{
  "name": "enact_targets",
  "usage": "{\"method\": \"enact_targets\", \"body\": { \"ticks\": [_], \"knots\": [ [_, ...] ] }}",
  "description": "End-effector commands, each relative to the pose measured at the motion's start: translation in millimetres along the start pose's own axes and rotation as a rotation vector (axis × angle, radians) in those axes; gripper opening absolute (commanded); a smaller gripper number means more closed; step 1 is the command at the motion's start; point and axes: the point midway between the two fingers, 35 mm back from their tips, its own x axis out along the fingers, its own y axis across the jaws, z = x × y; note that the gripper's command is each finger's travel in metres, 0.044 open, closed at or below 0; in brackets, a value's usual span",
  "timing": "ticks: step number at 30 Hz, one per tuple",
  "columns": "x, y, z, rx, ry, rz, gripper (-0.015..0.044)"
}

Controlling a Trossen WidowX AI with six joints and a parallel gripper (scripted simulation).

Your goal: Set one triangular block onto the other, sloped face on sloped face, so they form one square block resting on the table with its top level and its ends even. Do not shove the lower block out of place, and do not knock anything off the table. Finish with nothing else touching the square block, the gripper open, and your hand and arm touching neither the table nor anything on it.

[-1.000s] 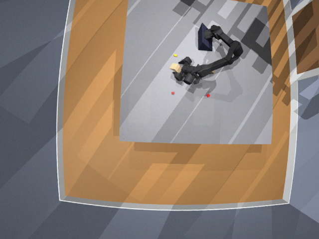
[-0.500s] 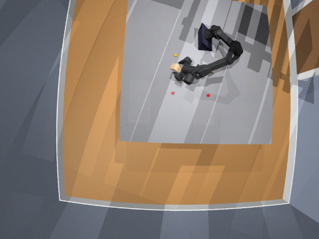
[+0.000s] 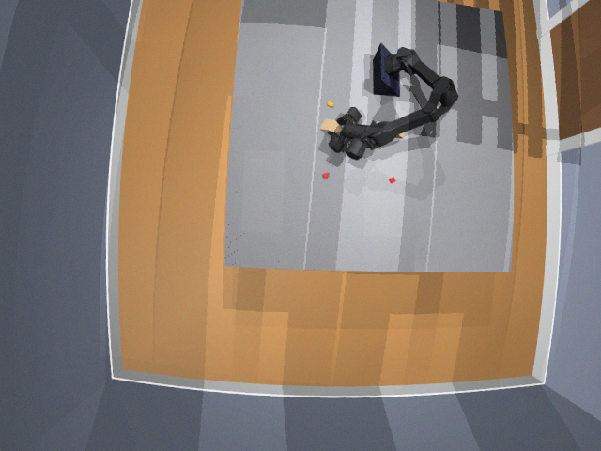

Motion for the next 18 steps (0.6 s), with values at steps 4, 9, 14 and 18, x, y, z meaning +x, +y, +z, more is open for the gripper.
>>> {"method": "enact_targets", "body": {
  "ticks": [4,9,14,18],
  "knots": [
    [0,0,0,0.000,0.000,0.000,0.0131],
    [-8,-2,-7,0.000,0.000,-0.001,0.0000],
    [-25,-4,-24,0.000,0.001,-0.002,0.0000],
    [-39,-4,-38,0.001,0.002,-0.003,0.0000]
  ]
}}
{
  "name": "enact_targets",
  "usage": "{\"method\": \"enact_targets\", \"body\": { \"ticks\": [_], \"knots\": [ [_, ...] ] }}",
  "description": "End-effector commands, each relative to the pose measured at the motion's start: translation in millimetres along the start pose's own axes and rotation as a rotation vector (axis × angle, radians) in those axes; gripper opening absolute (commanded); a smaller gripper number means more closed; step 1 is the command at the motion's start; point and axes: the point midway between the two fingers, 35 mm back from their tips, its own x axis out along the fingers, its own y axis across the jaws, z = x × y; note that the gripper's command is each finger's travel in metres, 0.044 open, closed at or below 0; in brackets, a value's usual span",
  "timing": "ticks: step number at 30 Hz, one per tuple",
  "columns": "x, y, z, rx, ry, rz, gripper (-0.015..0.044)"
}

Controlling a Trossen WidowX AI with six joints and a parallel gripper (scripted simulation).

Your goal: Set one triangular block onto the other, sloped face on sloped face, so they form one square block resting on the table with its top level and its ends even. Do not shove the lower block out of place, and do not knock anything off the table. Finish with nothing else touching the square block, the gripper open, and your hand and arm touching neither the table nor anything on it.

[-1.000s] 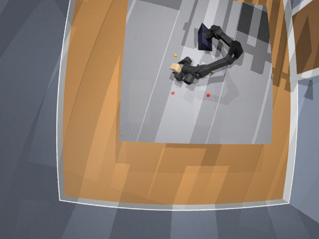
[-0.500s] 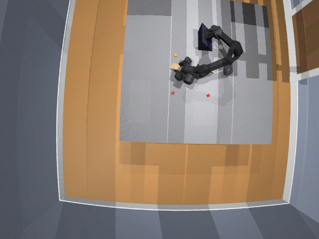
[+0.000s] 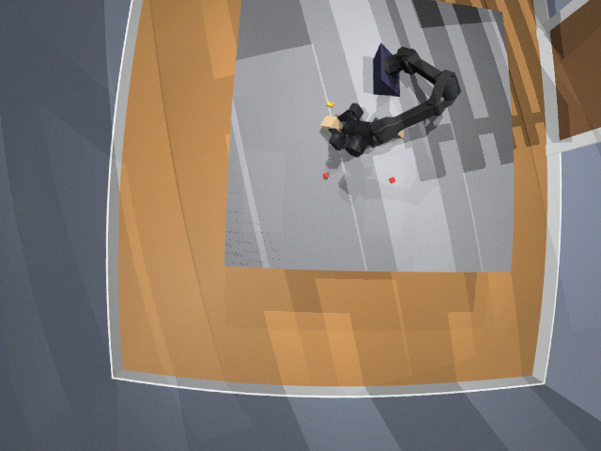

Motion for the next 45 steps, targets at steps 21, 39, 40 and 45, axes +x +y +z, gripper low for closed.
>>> {"method": "enact_targets", "body": {
  "ticks": [21,39,40,45],
  "knots": [
    [-48,0,-47,-0.001,0.011,-0.011,0.0000],
    [-39,3,-48,0.534,-0.140,0.071,0.0000],
    [-38,3,-48,0.566,-0.148,0.078,0.0000],
    [-37,4,-50,0.730,-0.186,0.115,0.0000]
  ]
}}
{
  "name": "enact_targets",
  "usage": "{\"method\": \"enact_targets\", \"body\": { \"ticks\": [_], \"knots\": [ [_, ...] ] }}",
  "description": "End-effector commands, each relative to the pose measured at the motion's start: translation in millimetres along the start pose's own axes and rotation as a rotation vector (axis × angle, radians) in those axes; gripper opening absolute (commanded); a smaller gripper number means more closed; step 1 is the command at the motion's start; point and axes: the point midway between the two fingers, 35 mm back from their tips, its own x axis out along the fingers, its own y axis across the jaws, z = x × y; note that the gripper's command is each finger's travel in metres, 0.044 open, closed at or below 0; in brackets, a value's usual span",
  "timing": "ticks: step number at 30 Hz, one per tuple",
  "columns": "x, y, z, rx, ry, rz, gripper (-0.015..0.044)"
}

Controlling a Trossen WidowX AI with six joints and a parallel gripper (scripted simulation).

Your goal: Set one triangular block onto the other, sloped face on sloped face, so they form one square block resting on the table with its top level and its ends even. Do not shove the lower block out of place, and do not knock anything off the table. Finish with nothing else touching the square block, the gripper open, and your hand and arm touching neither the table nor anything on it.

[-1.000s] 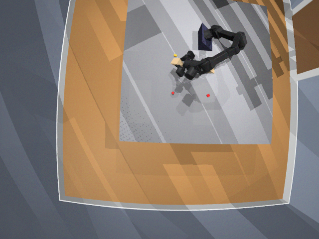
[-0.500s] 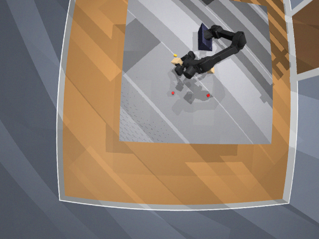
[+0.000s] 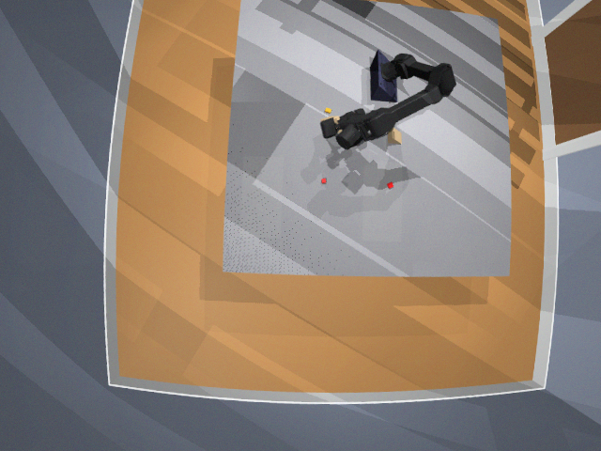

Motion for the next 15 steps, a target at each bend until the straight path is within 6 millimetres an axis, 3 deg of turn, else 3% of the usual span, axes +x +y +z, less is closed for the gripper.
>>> {"method": "enact_targets", "body": {
  "ticks": [1,15],
  "knots": [
    [-0.7,-3.1,-0.5,0.151,-0.036,0.027,0.0000],
    [1.9,-5.3,-5.1,0.611,-0.108,0.152,0.0000]
  ]
}}
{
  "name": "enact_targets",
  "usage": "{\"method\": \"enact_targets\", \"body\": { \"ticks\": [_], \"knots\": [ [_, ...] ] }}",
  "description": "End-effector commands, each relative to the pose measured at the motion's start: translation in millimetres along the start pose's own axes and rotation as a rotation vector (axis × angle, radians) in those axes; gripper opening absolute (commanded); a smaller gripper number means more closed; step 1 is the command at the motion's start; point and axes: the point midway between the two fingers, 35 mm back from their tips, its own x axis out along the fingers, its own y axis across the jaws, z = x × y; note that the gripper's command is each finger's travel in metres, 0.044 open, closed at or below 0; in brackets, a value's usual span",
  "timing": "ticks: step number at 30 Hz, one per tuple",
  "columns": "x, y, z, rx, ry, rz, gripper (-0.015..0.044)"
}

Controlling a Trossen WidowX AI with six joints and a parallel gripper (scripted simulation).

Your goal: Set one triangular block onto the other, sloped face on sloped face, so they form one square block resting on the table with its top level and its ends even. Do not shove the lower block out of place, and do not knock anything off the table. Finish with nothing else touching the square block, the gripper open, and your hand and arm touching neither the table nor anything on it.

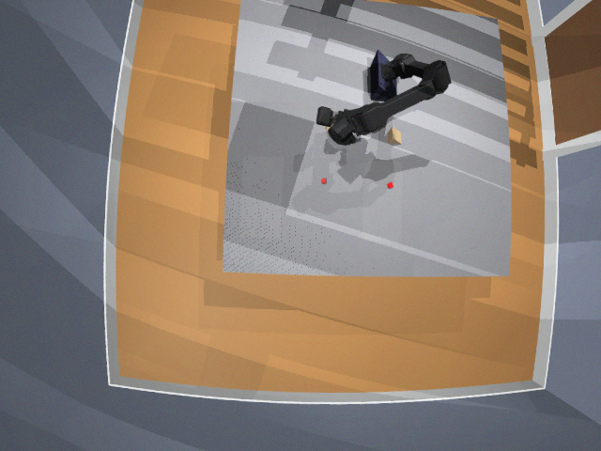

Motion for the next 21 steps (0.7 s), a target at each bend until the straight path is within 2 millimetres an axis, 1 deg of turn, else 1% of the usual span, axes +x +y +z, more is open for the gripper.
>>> {"method": "enact_targets", "body": {
  "ticks": [1,21],
  "knots": [
    [-1.6,-2.5,1.4,0.150,-0.024,0.040,0.0000],
    [-3.7,-7.3,-0.2,0.804,-0.036,0.246,0.0000]
  ]
}}
